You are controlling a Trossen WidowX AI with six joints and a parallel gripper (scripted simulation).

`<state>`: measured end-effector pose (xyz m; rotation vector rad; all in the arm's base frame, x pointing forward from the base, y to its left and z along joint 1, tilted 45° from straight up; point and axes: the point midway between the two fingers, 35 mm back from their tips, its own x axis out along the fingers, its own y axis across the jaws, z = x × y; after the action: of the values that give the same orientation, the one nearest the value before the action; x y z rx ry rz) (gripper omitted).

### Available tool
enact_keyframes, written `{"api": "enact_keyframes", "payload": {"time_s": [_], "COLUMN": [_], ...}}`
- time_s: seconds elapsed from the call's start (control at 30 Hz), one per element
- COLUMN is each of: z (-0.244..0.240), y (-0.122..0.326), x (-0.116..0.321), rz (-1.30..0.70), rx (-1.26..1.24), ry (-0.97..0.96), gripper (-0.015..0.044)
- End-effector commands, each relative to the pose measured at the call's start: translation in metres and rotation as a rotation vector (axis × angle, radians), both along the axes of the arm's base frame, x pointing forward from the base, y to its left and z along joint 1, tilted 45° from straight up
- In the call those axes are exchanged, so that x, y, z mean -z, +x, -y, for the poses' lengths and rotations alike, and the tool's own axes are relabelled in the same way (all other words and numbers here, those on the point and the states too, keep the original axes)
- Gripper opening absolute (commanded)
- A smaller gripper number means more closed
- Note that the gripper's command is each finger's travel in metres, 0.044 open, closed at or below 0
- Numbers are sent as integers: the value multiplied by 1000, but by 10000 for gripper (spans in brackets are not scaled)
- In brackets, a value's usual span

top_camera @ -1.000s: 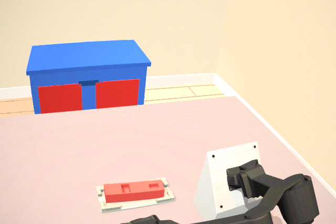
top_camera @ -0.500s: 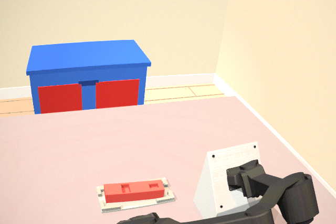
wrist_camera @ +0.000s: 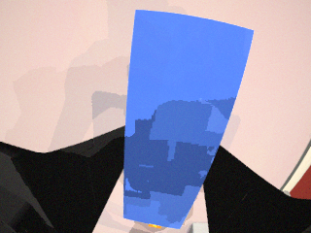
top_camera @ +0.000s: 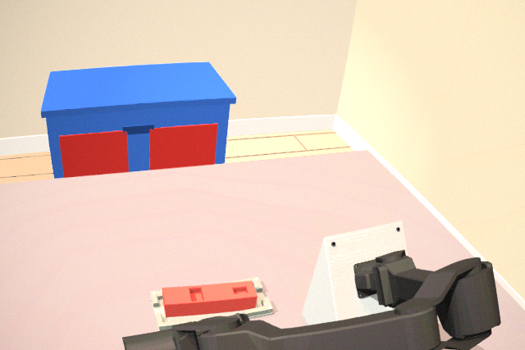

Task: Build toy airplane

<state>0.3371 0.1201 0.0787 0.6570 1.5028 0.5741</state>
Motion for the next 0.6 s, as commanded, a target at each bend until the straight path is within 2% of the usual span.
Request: {"api": "enact_keyframes", "payload": {"time_s": [0.0, 0.57], "z": [10, 48], "y": [1, -5], "x": [-12, -51], "rz": [8, 7], "rx": [0, 7], "ry": [-1, 4], "gripper": [0, 0]}}
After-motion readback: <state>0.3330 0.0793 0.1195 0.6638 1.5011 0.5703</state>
